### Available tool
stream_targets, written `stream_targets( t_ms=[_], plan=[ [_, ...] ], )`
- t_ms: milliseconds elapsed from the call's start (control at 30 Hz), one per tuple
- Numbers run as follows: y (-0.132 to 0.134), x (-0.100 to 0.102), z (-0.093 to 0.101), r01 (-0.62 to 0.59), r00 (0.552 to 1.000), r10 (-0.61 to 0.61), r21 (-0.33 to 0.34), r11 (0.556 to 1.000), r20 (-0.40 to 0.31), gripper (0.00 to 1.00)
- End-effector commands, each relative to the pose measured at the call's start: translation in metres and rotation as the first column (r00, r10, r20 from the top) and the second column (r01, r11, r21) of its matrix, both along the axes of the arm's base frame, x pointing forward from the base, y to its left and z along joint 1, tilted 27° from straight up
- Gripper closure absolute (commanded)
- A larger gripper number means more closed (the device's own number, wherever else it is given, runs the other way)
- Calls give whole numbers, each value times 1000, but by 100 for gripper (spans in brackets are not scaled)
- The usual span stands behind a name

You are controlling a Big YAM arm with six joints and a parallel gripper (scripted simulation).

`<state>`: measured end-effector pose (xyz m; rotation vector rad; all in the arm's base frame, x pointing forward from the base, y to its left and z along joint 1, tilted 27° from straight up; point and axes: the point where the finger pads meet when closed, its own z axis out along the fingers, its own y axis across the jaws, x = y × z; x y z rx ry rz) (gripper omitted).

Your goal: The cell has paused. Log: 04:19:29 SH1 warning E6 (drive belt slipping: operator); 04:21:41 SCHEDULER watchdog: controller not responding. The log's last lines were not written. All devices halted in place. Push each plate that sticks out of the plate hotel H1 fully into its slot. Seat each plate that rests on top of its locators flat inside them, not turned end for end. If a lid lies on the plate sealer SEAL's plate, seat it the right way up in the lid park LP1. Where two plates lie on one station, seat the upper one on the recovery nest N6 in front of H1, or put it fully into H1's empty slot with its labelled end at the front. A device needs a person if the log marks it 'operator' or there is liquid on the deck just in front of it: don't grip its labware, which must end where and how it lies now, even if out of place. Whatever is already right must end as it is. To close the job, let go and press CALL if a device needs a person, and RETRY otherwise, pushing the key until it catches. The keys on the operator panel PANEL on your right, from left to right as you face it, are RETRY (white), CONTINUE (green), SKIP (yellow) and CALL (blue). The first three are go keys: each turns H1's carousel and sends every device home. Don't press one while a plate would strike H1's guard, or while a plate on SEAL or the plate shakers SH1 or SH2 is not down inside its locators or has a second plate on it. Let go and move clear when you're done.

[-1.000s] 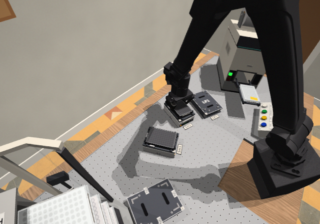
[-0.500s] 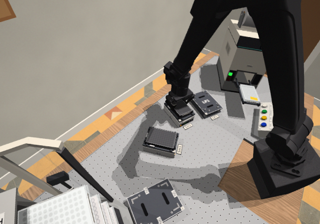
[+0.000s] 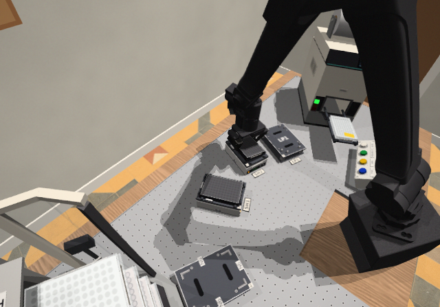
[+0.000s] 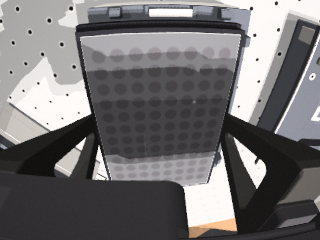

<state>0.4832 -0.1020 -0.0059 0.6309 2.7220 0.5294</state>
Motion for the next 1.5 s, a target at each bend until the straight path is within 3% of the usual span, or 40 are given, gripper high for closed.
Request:
stream_targets(
  t_ms=[0,867,1333,1367,1467],
  plan=[
    [-10,-3,13,7,1000,-7,-10,1000,19,16],
    [-11,-6,18,7,1000,-6,-8,1000,18,16],
    [-6,3,16,2,1000,-1,-10,1000,24,16],
    [-8,-7,19,2,1000,-2,-8,1000,18,16],
    [-11,-7,20,7,1000,-6,-9,1000,20,16]
  ],
)
